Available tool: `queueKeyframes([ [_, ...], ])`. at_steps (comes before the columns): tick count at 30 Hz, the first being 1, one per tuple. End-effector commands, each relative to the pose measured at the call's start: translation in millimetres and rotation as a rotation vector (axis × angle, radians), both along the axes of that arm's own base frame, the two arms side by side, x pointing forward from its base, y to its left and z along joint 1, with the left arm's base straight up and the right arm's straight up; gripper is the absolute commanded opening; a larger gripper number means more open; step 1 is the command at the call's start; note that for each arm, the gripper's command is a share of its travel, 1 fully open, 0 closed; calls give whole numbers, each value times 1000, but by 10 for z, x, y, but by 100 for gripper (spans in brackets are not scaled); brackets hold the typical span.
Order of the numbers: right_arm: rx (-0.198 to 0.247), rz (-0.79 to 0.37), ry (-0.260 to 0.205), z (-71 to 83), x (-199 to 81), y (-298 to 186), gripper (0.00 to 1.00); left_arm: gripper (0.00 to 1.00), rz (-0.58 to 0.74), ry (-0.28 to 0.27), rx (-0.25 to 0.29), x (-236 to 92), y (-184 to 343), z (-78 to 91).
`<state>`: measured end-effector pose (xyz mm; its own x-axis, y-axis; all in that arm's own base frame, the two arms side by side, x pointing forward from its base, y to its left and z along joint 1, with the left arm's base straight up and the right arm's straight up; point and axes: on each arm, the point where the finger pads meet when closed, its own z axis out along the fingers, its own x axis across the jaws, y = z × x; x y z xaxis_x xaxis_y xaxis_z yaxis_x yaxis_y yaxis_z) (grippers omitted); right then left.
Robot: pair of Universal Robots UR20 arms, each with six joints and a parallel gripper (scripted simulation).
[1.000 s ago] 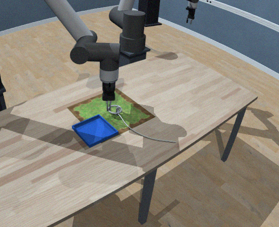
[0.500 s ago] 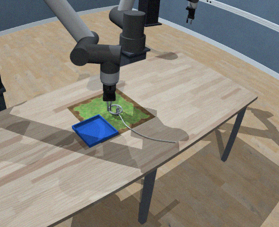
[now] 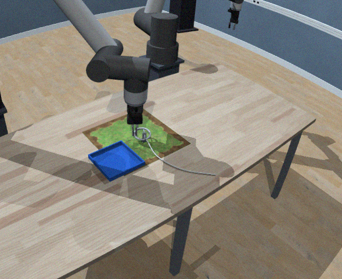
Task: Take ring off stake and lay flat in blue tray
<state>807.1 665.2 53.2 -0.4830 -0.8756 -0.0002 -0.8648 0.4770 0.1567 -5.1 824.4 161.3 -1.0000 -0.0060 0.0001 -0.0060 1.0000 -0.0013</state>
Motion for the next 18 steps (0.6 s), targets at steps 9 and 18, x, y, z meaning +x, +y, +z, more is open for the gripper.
queueKeyframes([
  [9, 30, 0, 53, 24, 11, 1, 0, 100, 0, 0, 1, 0, 5, 7],
  [18, 60, 0, 107, 53, 10, -18, 0, 100, 0, 0, 1, 0, 5, 7],
])
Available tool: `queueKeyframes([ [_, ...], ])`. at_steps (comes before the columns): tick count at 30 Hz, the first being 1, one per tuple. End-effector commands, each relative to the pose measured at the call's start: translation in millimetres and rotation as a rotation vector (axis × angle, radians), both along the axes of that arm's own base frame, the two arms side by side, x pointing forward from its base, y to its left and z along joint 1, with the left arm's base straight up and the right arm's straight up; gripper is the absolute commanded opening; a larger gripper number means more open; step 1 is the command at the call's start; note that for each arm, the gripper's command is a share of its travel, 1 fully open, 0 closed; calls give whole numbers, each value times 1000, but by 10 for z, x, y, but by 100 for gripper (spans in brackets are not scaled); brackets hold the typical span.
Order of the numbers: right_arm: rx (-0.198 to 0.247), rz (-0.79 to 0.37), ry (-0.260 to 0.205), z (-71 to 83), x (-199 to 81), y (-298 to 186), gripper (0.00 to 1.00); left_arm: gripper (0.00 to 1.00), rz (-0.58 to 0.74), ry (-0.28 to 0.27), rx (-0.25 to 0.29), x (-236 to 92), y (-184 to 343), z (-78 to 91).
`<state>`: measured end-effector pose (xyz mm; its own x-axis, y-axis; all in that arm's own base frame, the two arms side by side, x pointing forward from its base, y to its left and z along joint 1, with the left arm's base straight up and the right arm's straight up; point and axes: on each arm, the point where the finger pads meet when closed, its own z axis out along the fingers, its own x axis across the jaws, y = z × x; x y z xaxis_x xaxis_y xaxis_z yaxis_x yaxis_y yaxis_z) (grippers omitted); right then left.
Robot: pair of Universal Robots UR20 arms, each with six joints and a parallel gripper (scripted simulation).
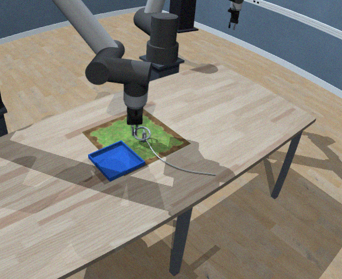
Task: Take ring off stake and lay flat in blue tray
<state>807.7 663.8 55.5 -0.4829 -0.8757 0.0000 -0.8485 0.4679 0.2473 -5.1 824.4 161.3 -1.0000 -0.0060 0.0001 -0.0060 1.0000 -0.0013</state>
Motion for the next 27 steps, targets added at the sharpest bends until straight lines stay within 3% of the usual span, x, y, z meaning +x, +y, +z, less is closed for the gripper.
queueKeyframes([
  [1, 21, 0, 36, 29, 5, -4, 0, 100, 0, 0, 1, 0, 5, 7],
  [5, 35, 0, 61, 29, 15, -9, 0, 100, 0, 0, 1, 0, 5, 7],
  [27, 34, 0, 59, 29, 150, -84, 0, 100, 0, 0, 1, 0, 5, 7],
])
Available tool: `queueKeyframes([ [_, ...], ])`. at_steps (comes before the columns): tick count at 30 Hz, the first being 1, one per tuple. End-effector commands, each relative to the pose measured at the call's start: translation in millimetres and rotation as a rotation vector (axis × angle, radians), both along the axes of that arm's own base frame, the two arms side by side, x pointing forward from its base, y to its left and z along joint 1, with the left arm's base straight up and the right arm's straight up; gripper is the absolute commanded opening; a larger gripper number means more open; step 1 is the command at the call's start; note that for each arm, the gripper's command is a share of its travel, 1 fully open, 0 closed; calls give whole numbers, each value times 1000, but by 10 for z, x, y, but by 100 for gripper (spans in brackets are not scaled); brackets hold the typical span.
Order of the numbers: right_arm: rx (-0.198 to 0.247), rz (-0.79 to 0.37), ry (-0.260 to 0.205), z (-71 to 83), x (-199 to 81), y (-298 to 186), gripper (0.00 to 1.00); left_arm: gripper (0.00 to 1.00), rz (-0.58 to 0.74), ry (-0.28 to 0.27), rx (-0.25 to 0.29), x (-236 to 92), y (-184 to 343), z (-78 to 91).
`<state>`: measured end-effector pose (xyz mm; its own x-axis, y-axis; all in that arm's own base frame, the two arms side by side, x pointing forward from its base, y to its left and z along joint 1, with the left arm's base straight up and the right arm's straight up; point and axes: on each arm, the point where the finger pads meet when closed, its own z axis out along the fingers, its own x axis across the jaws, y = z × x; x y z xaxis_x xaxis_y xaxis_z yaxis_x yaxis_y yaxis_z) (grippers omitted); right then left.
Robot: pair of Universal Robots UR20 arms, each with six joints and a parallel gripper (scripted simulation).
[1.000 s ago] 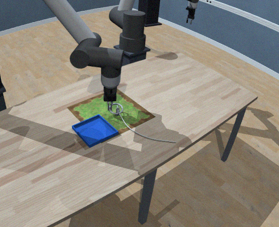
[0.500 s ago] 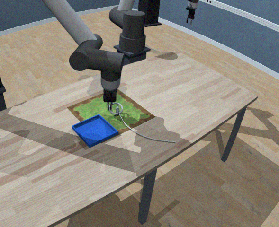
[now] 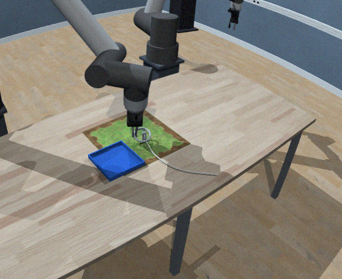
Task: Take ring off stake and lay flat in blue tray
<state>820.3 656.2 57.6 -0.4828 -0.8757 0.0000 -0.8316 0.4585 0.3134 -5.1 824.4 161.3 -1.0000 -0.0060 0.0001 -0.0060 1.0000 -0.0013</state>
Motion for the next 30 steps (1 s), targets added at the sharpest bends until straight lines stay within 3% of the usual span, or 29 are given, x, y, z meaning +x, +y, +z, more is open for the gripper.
queueKeyframes([
  [1, 1, 0, -1, 8, 28, -10, 0, 100, 0, 0, 1, 0, 5, 7],
  [30, -3, 0, -8, 98, 103, -52, 0, 100, 0, 0, 1, 0, 5, 7],
])
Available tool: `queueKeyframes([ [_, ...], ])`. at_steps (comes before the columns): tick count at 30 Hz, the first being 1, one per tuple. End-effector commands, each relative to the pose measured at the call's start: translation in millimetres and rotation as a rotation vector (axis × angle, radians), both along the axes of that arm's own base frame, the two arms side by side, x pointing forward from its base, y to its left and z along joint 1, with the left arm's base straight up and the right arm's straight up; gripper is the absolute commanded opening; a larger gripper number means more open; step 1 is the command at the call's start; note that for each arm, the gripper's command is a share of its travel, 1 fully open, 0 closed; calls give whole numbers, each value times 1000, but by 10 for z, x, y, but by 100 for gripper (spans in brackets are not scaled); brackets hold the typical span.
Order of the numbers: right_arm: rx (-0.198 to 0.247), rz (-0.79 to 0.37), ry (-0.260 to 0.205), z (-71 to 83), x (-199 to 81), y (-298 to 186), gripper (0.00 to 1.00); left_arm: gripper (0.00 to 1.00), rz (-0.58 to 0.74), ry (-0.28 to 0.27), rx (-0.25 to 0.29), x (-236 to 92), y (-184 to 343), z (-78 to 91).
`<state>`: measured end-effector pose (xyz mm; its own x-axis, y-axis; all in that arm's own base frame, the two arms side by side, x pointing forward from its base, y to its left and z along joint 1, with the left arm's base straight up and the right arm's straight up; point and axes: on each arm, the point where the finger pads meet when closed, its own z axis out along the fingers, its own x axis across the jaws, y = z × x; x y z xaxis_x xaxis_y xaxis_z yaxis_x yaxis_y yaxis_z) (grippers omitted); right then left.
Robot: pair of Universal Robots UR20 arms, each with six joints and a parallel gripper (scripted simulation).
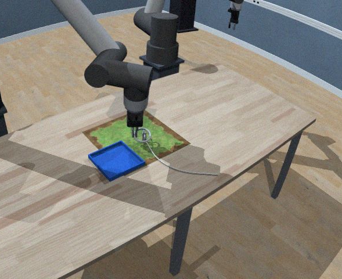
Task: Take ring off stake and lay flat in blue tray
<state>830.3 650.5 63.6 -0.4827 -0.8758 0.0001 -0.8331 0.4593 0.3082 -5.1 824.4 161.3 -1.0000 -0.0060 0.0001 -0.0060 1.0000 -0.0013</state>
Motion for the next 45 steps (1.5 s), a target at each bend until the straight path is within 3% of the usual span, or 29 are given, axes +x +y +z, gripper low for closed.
queueKeyframes([
  [1, -1, 0, -4, 38, 3, 5, 0, 100, 0, 0, 1, 0, 5, 7],
  [9, -24, 0, -46, 41, -2, 8, 0, 100, 0, 0, 1, 0, 5, 7],
  [18, -28, 0, -53, 72, -5, 9, 0, 100, 0, 0, 1, 0, 5, 7],
  [29, -120, 0, -219, 89, -40, 29, 0, 100, 0, 0, 1, 0, 5, 7],
  [45, -145, 0, -265, 78, -45, 30, 0, 100, 0, 0, 1, 0, 5, 7],
])
